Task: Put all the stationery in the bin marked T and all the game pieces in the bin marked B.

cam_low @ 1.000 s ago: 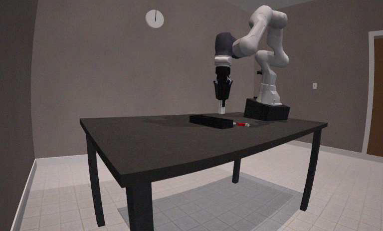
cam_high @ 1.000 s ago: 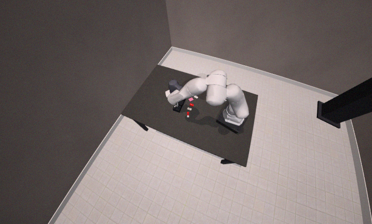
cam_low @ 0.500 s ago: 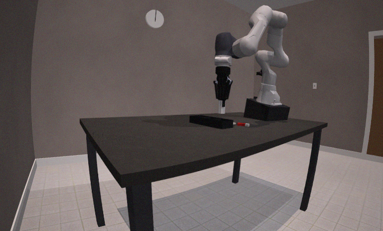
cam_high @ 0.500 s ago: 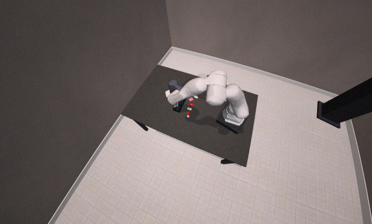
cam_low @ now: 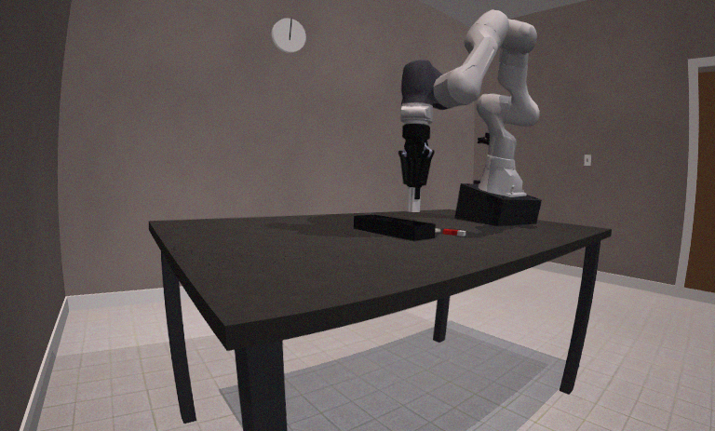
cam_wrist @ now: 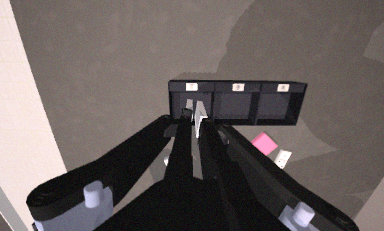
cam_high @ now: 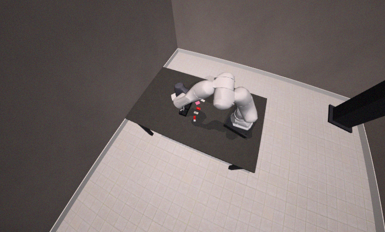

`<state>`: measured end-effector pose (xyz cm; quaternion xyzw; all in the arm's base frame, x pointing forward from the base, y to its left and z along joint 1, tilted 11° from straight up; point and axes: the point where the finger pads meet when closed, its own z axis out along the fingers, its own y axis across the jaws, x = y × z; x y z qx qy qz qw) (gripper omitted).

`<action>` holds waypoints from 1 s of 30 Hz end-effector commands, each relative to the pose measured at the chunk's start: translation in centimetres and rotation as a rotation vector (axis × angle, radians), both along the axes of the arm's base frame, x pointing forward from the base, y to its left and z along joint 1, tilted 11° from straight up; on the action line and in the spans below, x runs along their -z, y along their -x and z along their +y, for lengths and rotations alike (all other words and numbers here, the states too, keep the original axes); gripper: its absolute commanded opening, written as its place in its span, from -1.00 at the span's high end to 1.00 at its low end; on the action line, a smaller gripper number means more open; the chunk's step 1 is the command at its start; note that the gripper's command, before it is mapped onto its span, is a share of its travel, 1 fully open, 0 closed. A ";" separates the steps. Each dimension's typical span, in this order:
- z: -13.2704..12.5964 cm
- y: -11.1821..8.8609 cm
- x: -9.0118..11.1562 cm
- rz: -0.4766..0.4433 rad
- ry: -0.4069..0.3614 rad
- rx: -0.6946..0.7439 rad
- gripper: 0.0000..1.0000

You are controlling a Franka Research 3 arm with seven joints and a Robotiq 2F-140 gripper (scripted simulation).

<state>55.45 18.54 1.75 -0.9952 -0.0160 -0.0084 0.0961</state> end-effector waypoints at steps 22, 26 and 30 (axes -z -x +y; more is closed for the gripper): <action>-0.3 0.2 -1.5 0.006 0.002 0.003 0.89; -1.0 0.3 -4.8 0.006 0.002 0.003 0.89; -1.6 0.3 -8.1 0.006 0.002 0.003 0.89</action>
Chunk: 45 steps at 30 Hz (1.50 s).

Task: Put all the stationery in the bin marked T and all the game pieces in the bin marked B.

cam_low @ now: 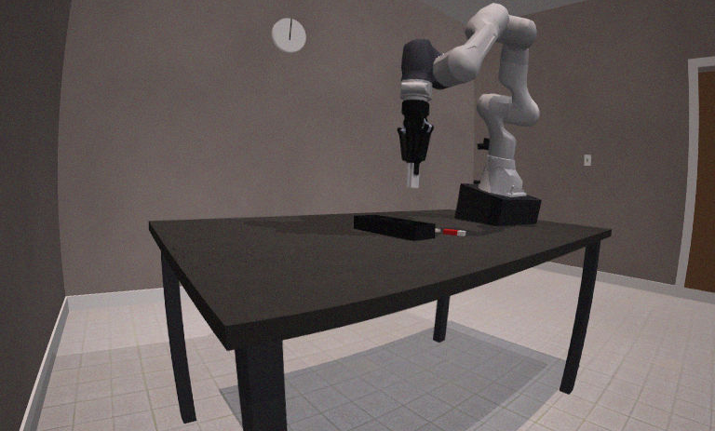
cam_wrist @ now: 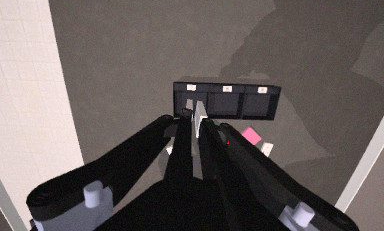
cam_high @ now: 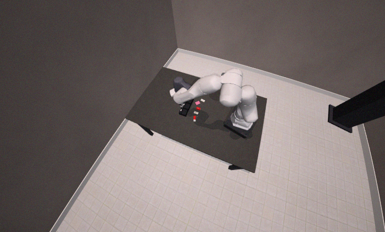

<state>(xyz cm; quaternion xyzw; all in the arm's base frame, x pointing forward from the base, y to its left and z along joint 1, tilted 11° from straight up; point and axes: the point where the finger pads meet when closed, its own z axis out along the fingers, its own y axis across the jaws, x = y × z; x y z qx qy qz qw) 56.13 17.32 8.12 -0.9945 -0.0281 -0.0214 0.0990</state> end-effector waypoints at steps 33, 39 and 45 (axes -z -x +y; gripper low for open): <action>-1.7 1.3 -4.6 0.042 0.007 0.062 0.51; -5.5 3.0 -1.9 0.042 0.007 0.062 0.51; -8.0 4.2 -0.1 0.042 0.007 0.062 0.51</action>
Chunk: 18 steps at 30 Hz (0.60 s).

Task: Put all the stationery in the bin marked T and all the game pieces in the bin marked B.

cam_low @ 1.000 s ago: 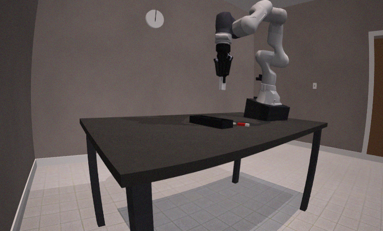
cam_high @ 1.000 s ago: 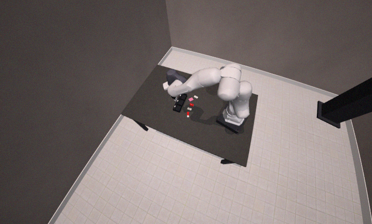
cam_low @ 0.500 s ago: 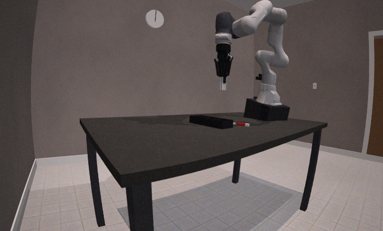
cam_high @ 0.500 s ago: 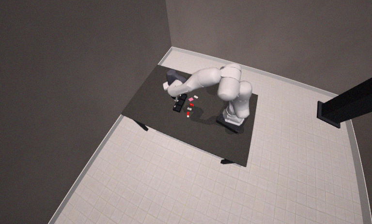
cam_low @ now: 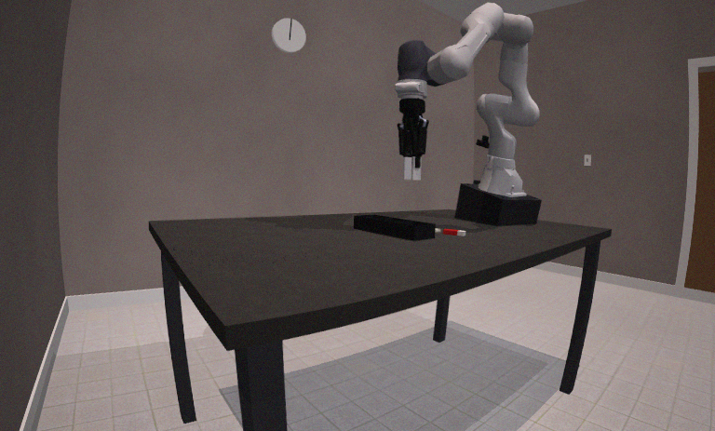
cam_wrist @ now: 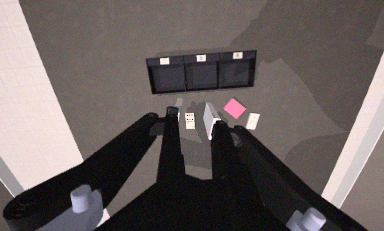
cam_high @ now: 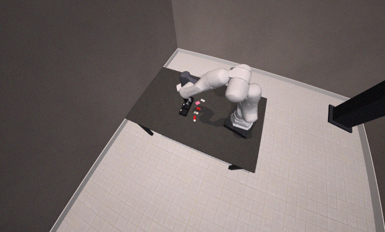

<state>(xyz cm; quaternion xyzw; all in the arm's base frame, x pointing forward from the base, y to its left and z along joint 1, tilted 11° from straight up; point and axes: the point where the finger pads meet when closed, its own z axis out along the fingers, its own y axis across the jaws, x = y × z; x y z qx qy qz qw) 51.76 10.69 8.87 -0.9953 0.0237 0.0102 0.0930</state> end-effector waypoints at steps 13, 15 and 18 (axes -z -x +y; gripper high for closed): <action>-8.9 3.4 6.2 -0.031 -0.004 -0.035 0.51; -9.6 3.7 6.6 -0.031 -0.004 -0.035 0.51; -11.5 4.6 8.0 -0.031 -0.004 -0.035 0.51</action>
